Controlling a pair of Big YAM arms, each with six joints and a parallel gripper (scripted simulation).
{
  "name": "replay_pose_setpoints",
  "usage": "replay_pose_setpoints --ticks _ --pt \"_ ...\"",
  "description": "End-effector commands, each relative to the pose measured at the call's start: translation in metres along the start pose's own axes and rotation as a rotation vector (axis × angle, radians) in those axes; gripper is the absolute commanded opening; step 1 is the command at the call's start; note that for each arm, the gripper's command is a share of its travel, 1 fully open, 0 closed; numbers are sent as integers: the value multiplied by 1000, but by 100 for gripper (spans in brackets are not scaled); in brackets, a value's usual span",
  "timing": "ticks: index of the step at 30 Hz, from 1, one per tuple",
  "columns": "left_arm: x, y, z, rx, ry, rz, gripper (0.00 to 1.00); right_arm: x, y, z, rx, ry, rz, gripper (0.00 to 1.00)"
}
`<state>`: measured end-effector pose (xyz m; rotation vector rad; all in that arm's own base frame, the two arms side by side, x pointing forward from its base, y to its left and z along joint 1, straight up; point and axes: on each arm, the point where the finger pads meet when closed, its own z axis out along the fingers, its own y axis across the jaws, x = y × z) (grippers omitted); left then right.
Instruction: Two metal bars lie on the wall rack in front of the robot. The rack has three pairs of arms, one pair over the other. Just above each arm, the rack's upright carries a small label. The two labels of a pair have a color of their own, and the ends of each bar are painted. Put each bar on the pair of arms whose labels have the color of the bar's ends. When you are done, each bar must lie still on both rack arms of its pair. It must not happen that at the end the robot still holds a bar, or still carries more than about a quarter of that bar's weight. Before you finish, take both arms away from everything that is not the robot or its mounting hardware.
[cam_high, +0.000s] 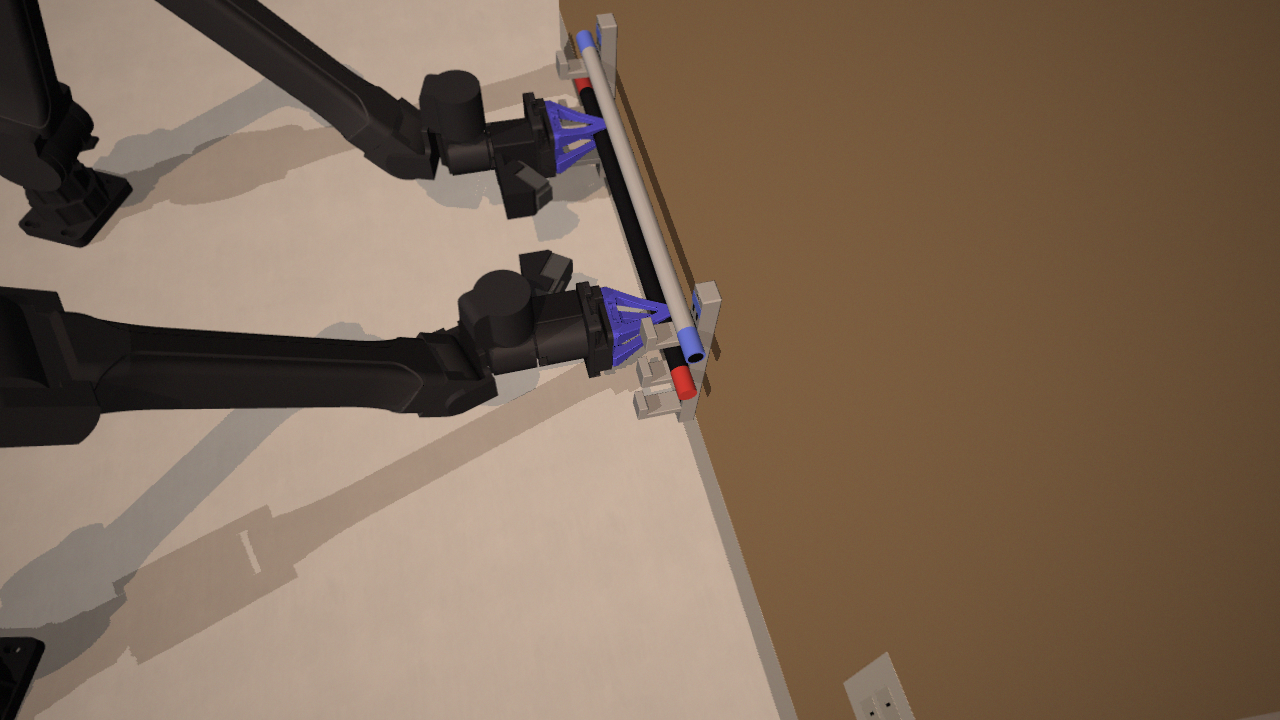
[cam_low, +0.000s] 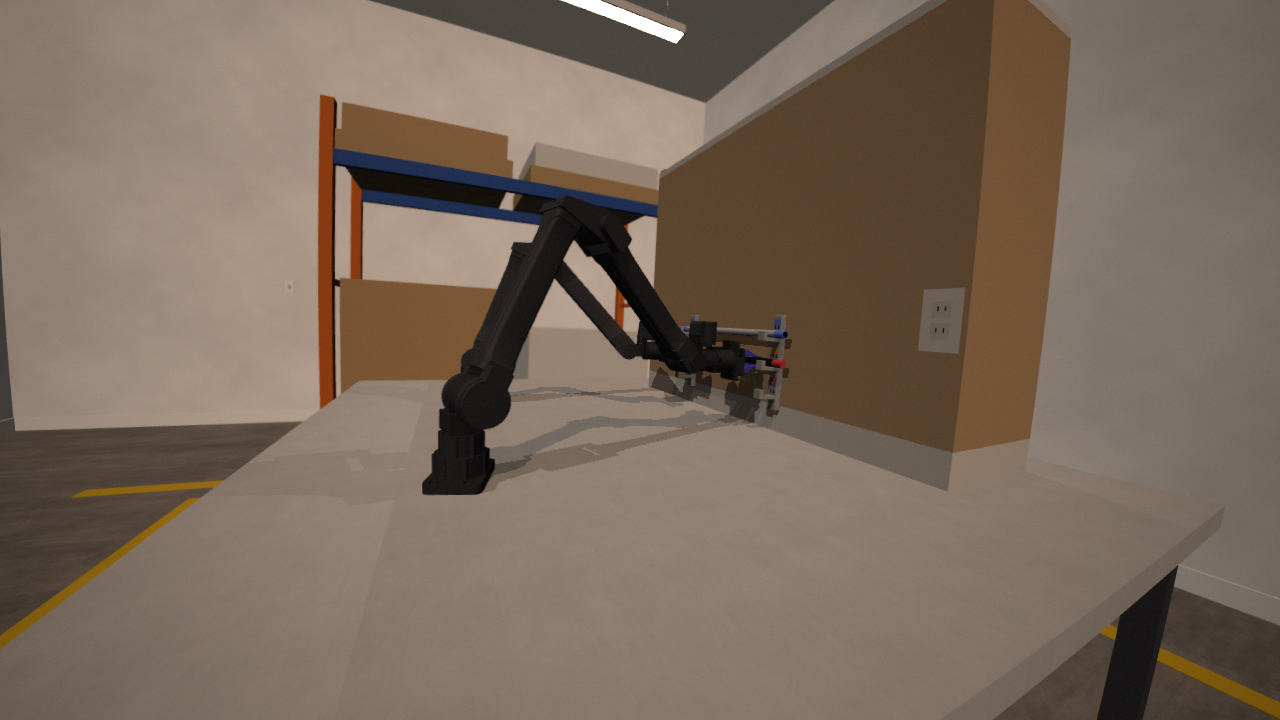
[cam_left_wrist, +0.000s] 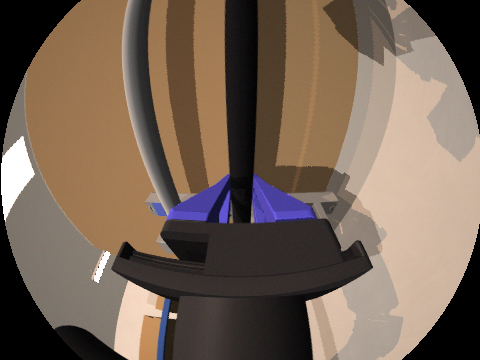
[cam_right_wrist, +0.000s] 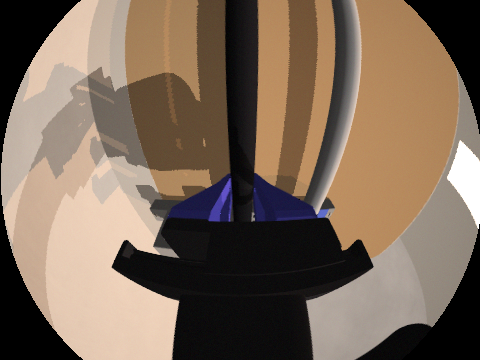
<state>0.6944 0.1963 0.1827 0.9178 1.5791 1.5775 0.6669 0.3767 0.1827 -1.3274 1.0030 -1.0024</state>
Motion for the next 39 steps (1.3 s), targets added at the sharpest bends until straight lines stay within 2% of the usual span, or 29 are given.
replay_pose_setpoints --ticks 1,28,39 --pt "3 26 8 -49 9 -40 0 6 -35 12 55 12 38 0" --pt "3 26 5 -49 9 -40 0 6 -35 9 55 12 38 0" --pt "3 26 -4 -49 9 -40 0 6 -35 1 55 12 38 0"
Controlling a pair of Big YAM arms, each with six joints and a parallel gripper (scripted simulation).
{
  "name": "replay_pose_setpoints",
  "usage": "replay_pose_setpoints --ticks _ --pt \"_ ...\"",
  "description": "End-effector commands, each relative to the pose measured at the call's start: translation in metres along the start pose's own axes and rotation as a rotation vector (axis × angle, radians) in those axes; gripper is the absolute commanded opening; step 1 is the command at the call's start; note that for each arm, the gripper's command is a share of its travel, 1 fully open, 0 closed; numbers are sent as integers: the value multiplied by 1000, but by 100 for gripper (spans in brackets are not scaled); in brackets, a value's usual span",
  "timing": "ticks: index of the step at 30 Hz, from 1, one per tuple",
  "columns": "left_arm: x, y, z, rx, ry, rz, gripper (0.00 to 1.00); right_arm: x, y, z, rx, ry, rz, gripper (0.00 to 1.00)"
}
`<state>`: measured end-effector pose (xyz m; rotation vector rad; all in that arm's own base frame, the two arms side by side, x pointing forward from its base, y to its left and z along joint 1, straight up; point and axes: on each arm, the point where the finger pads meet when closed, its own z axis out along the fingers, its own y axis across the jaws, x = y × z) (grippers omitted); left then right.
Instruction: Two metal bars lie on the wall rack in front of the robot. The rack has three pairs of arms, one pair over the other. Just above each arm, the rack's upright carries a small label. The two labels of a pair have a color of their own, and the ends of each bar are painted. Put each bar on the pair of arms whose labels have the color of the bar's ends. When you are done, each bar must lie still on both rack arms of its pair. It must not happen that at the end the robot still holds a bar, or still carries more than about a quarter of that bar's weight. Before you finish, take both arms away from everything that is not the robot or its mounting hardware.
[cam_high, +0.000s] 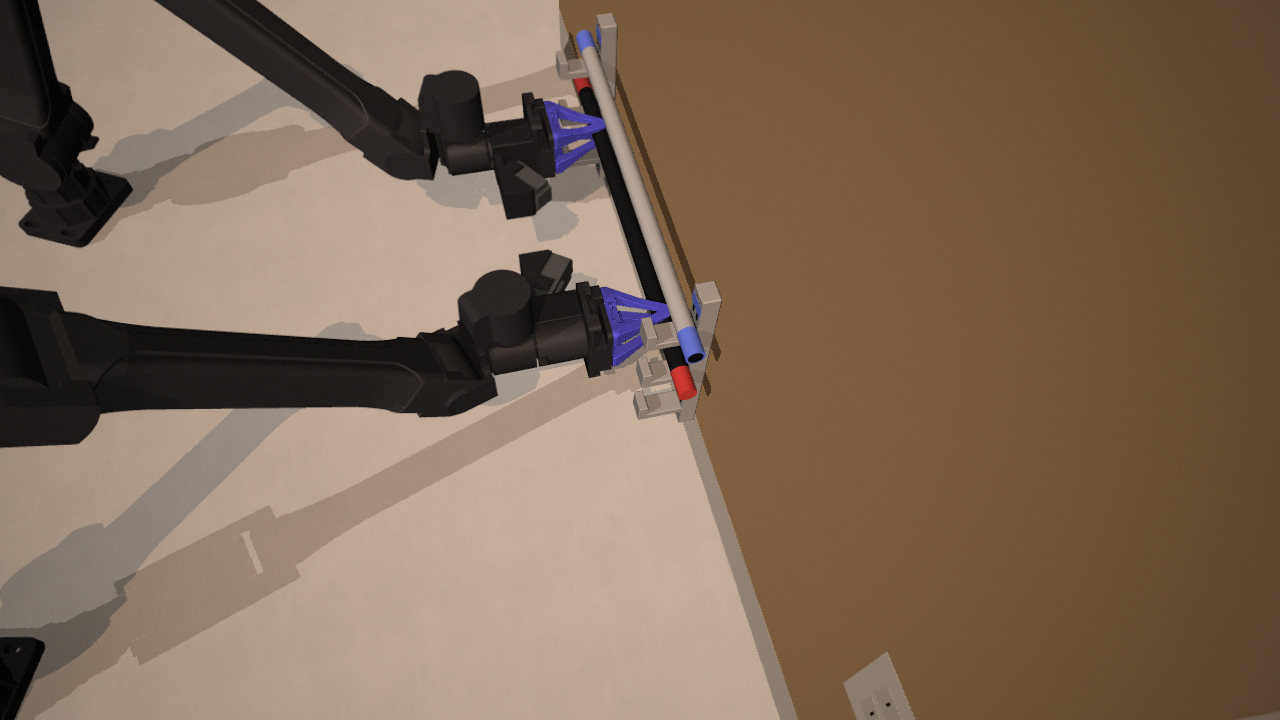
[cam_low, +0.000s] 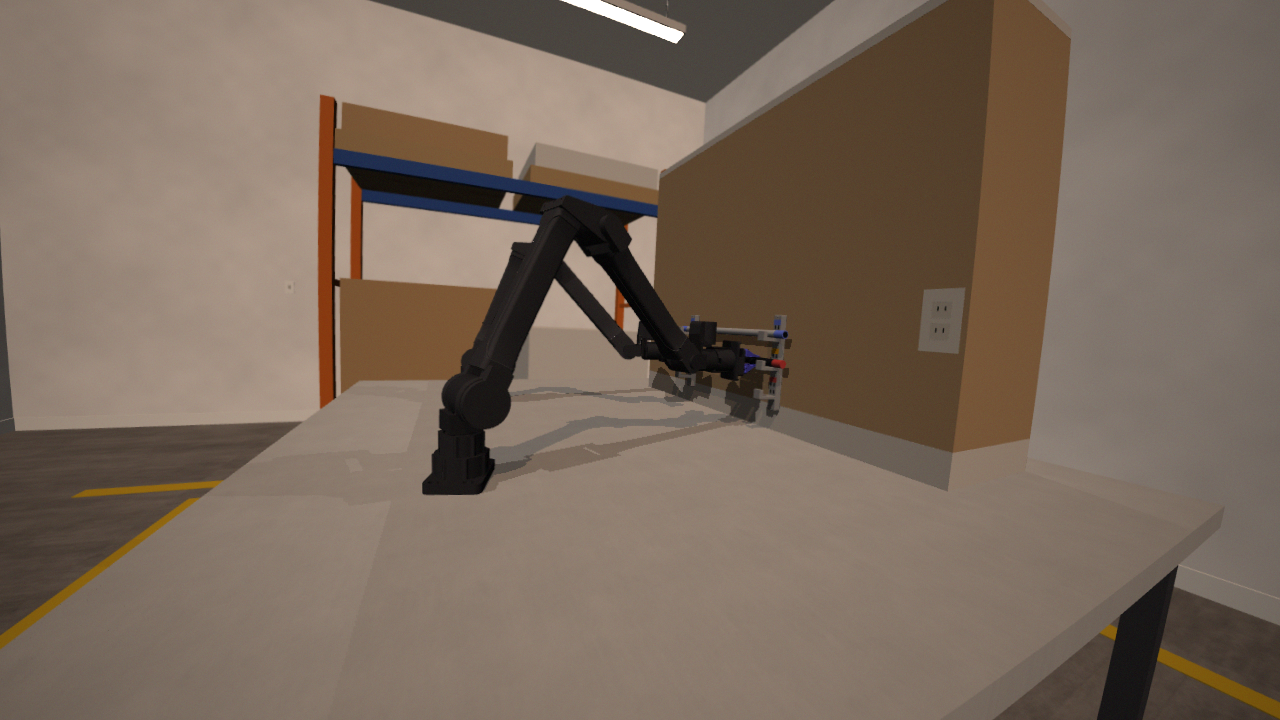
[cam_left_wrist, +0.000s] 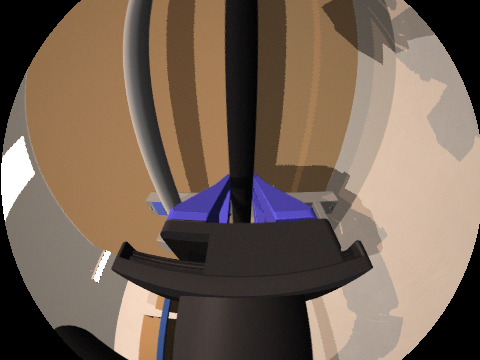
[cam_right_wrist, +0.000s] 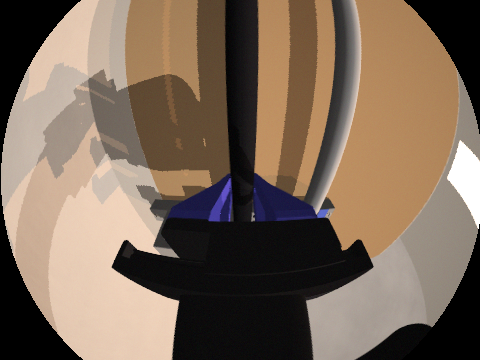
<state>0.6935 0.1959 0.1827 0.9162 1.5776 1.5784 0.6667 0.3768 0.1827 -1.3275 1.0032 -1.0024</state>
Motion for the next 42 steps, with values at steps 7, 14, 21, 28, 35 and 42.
replay_pose_setpoints --ticks 7,14,21,28,35,42 --pt "3 26 -6 -47 9 -39 0 6 -35 -3 55 12 38 0" --pt "3 26 -9 -47 9 -39 0 6 -35 -10 55 12 38 0" --pt "3 26 -11 -47 9 -39 0 7 -35 -17 55 12 38 0" --pt "3 26 -11 -47 9 -39 0 6 -35 -17 55 12 38 0" --pt "3 26 -11 -47 9 -39 0 6 -35 -16 55 12 38 0" --pt "4 26 -11 -47 9 -39 0 6 -35 -15 55 12 38 0"
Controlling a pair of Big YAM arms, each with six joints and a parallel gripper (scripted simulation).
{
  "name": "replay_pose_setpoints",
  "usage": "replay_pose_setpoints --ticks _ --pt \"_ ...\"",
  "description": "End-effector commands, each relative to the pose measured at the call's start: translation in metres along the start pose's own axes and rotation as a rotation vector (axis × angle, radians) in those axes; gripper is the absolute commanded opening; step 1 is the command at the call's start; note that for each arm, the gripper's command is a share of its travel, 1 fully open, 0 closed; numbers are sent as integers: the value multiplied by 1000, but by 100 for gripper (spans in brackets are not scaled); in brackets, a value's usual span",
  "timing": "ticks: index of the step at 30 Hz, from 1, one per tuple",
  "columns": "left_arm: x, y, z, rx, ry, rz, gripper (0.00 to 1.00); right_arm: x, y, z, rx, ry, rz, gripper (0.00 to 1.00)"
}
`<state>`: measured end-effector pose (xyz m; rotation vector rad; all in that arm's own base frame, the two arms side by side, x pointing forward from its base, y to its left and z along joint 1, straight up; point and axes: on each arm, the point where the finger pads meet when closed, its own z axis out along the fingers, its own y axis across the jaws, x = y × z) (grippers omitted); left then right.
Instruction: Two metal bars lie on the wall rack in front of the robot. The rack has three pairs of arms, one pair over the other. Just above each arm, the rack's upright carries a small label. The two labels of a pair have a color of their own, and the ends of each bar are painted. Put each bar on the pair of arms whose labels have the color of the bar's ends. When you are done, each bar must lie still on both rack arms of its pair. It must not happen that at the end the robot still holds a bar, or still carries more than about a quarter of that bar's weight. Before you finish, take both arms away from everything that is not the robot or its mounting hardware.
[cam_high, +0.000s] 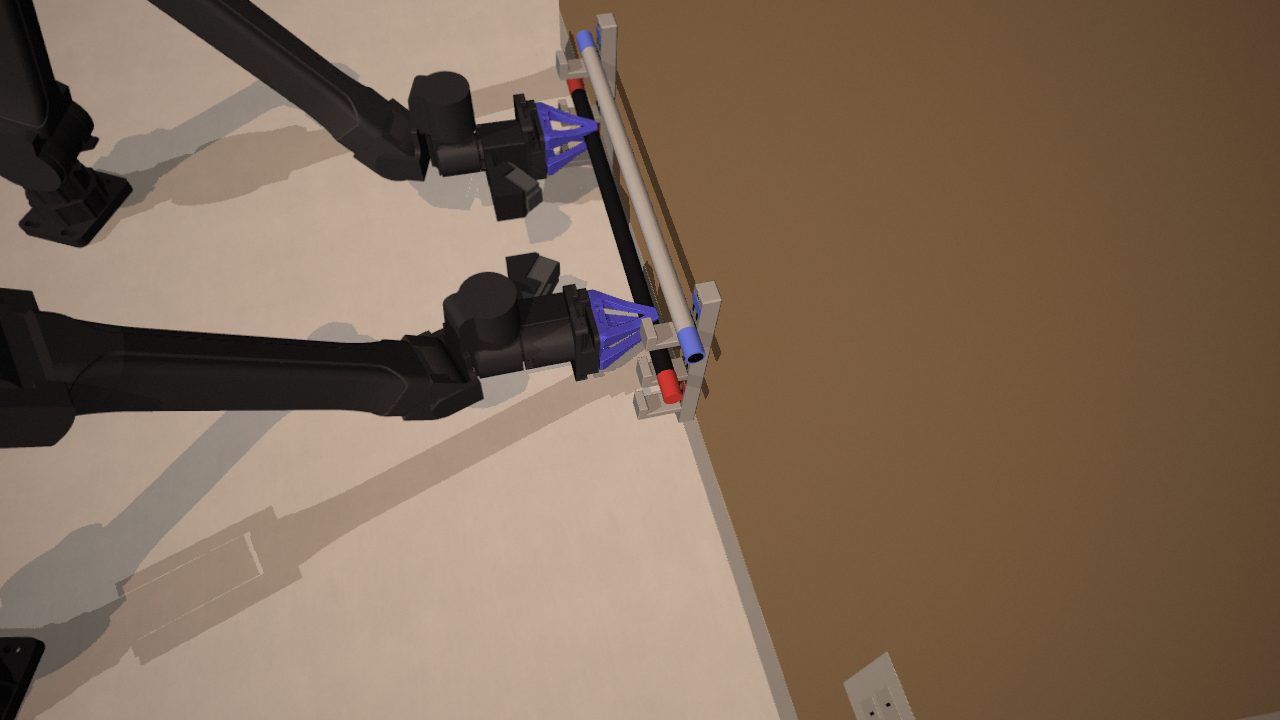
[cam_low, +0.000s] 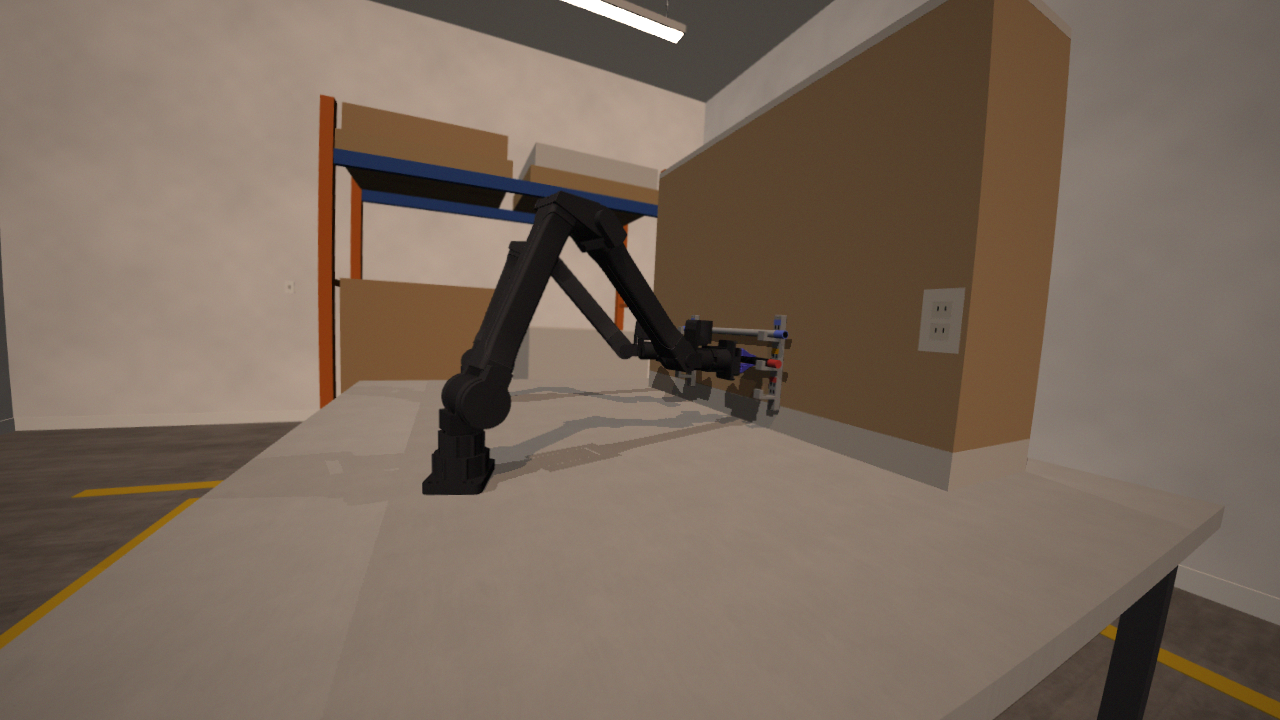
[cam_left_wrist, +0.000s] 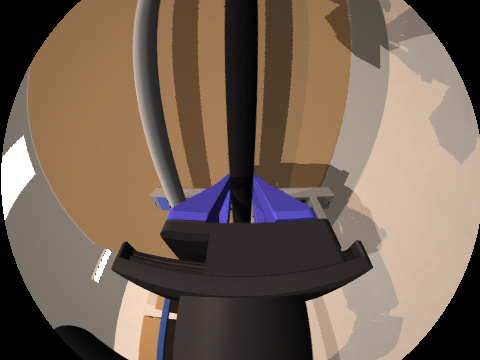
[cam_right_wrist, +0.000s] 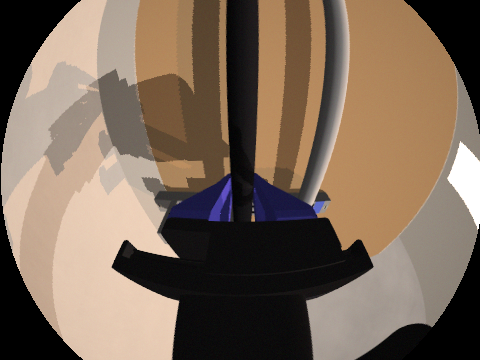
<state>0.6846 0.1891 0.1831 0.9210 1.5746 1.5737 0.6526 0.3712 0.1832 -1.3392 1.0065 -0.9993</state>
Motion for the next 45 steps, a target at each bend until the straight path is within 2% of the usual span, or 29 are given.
replay_pose_setpoints --ticks 1,45 --pt "5 26 0 -48 15 -40 0 4 -34 0 66 14 41 0" --pt "8 26 2 -48 15 -40 0 0 -35 12 66 14 41 0"
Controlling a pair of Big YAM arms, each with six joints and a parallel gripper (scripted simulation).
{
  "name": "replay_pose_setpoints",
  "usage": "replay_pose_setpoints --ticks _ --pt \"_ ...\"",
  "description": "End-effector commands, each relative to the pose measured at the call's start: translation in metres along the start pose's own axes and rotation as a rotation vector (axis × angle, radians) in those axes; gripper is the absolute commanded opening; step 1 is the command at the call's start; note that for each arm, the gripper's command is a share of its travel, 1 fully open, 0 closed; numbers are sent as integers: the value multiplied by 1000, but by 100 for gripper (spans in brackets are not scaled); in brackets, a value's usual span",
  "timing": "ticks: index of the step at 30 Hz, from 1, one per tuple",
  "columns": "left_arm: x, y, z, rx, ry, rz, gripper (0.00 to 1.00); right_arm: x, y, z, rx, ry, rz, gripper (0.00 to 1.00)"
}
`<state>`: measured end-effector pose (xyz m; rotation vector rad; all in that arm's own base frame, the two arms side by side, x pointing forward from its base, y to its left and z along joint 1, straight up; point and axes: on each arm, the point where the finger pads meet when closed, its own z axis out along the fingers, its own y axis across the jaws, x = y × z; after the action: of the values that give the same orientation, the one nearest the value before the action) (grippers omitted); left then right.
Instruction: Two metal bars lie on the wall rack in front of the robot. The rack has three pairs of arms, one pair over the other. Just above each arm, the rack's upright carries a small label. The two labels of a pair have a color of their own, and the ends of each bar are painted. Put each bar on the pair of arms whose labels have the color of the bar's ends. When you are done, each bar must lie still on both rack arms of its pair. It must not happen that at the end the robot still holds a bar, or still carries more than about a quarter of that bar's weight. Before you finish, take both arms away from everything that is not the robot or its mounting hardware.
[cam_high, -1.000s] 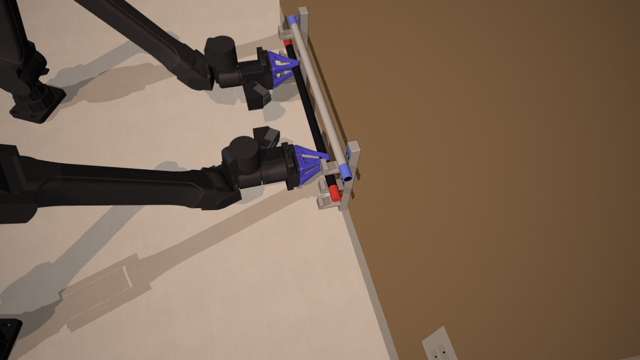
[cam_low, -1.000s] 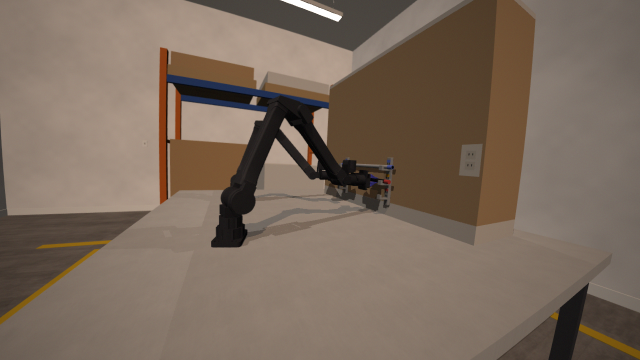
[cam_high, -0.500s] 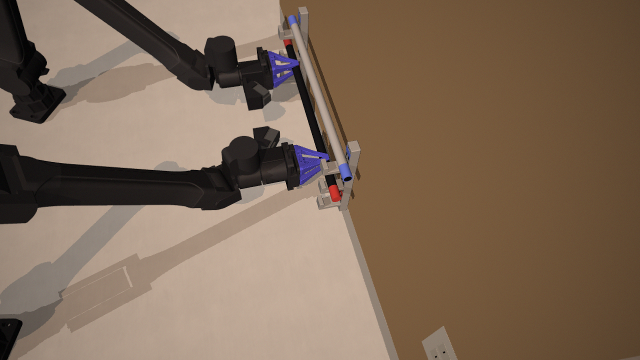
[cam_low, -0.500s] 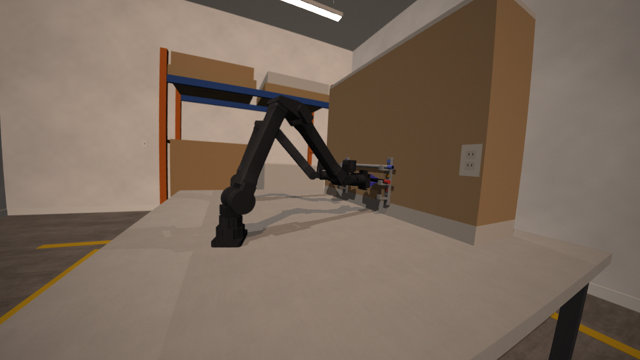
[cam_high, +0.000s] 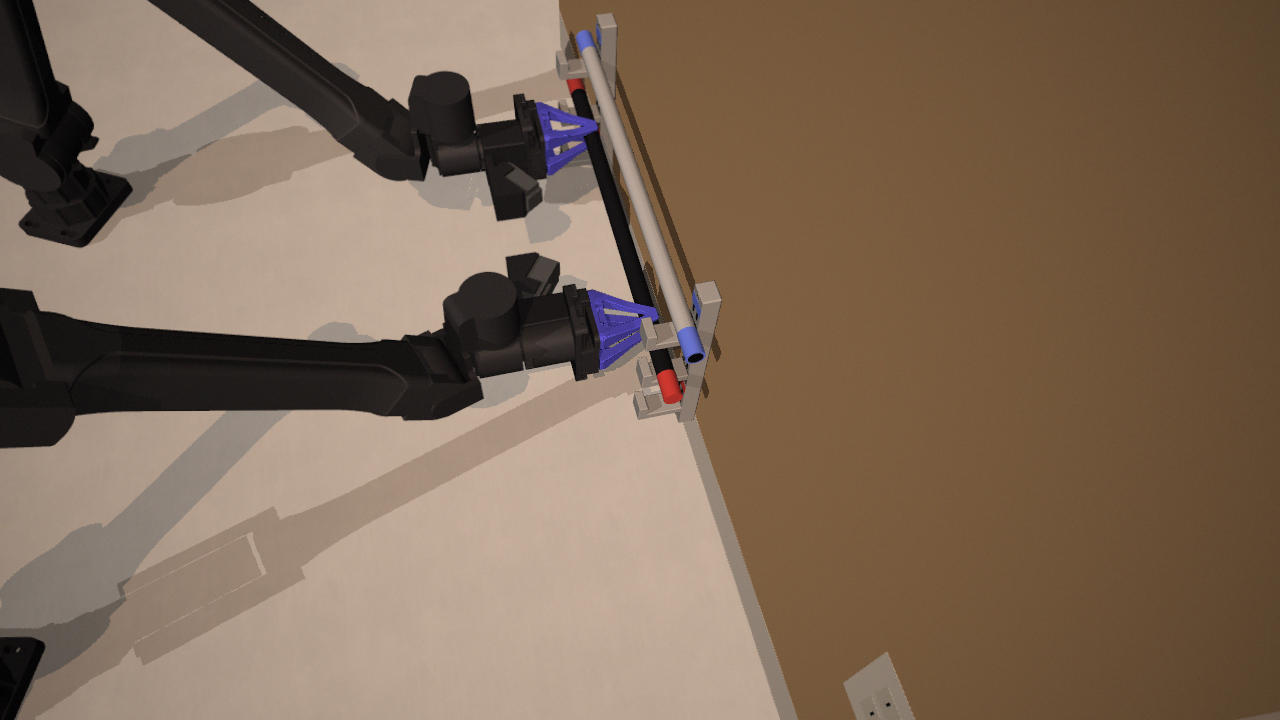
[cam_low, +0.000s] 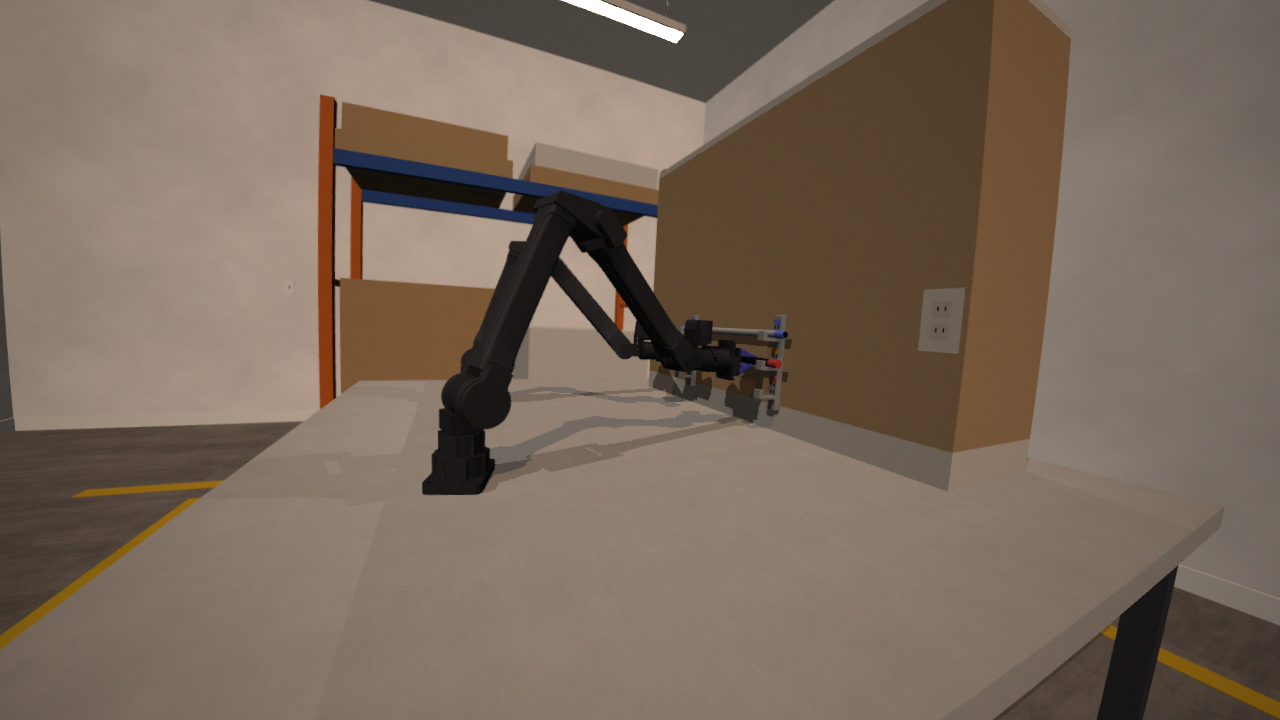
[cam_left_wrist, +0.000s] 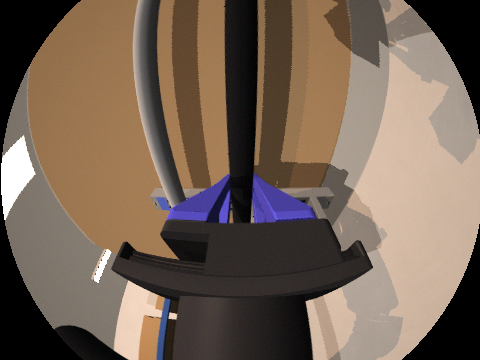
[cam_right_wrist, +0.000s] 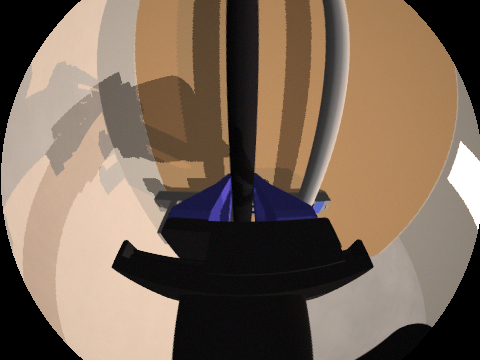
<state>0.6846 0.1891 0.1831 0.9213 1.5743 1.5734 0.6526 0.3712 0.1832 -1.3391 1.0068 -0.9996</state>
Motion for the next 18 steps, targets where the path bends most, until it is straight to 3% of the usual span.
replay_pose_setpoints --ticks 1,18 --pt "8 26 2 -48 15 -40 0 0 -35 13 66 13 41 0" --pt "9 26 3 -48 15 -40 0 -4 -35 22 66 13 41 0"
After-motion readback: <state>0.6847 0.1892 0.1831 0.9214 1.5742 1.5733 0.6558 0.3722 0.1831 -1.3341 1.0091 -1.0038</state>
